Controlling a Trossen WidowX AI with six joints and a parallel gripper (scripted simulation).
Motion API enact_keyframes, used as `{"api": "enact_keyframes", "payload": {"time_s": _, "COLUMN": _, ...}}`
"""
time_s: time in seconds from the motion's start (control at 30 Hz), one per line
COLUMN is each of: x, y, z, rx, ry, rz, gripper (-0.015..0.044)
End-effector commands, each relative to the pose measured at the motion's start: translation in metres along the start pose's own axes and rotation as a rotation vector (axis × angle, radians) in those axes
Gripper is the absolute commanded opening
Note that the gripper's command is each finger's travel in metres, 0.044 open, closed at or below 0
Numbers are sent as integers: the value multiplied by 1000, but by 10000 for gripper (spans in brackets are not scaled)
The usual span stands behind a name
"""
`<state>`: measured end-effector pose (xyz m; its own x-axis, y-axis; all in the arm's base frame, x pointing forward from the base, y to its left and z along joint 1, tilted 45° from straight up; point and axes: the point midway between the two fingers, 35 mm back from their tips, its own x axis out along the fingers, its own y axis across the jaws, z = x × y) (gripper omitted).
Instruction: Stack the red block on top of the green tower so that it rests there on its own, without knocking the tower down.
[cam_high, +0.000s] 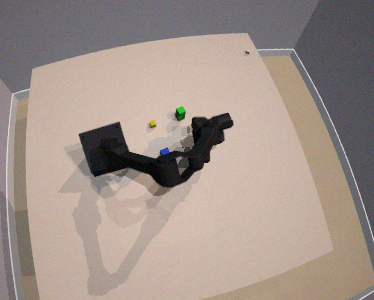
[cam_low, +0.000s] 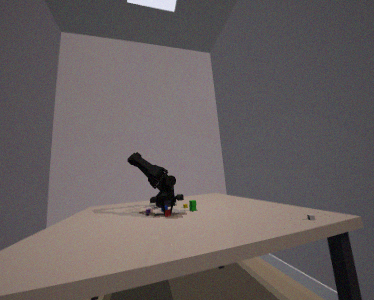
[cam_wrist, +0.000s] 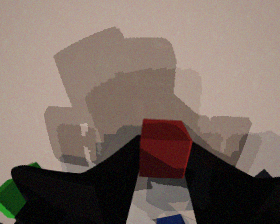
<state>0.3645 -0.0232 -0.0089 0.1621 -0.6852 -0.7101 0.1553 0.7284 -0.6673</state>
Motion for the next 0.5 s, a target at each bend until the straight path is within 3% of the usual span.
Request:
{"api": "enact_keyframes", "payload": {"time_s": 0.0, "x": 0, "y": 0, "z": 0, "rx": -1, "ry": 1, "rz": 0, "gripper": 92}}
{"api": "enact_keyframes", "payload": {"time_s": 0.07, "x": 0, "y": 0, "z": 0, "rx": -1, "ry": 1, "rz": 0, "gripper": 78}}
{"api": "enact_keyframes", "payload": {"time_s": 0.17, "x": -5, "y": 0, "z": 0, "rx": -2, "ry": 1, "rz": 0, "gripper": 0}}
{"api": "enact_keyframes", "payload": {"time_s": 0.47, "x": -50, "y": 1, "z": 0, "rx": -6, "ry": 0, "rz": -1, "gripper": 0}}
